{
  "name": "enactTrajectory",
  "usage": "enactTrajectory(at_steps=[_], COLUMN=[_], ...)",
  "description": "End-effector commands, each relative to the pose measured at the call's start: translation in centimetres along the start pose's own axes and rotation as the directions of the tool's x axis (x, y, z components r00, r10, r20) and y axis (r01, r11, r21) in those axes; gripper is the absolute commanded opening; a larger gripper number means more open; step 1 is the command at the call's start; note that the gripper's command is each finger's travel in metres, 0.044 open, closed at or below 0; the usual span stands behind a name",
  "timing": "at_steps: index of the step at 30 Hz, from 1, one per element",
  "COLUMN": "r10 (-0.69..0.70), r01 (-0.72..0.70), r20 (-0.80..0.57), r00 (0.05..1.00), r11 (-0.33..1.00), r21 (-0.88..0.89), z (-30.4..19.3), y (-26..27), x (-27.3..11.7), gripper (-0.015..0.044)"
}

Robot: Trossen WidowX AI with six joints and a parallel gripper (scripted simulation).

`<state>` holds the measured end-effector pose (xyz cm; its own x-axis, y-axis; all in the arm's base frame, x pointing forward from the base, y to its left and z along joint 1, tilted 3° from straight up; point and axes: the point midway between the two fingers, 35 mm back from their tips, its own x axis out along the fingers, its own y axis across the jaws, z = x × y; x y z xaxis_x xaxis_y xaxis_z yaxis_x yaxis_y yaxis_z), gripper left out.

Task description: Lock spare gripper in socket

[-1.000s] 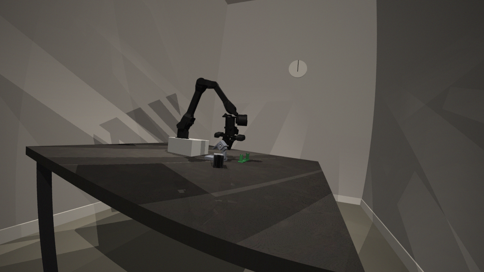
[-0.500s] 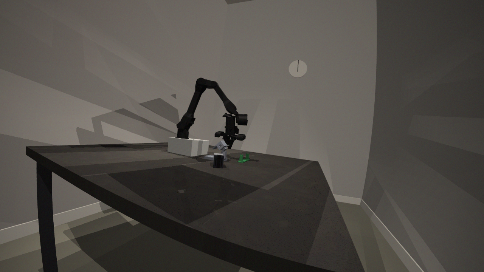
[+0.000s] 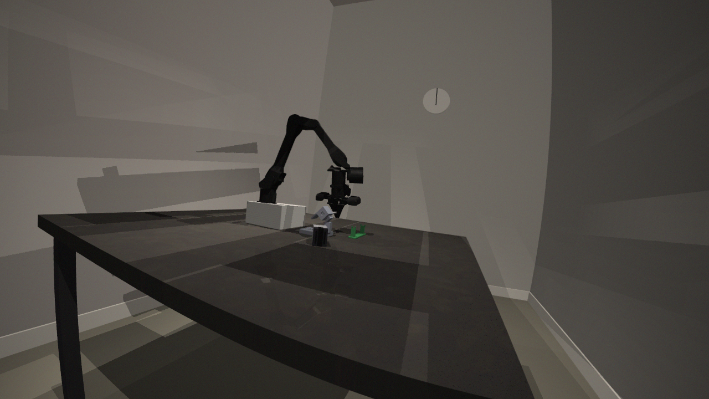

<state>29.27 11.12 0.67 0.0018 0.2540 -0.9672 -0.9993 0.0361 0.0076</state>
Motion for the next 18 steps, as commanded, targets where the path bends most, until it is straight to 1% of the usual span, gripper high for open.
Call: enactTrajectory(at_steps=[1,18], r10=[-0.001,0.005], r01=[0.001,-0.005], r20=[0.002,-0.001], r00=[1.000,1.000], r11=[1.000,1.000], r21=[0.001,0.002], z=[0.4,1.6], y=[0.0,-0.1], x=[0.1,0.3], gripper=[0.0000,0.0000])
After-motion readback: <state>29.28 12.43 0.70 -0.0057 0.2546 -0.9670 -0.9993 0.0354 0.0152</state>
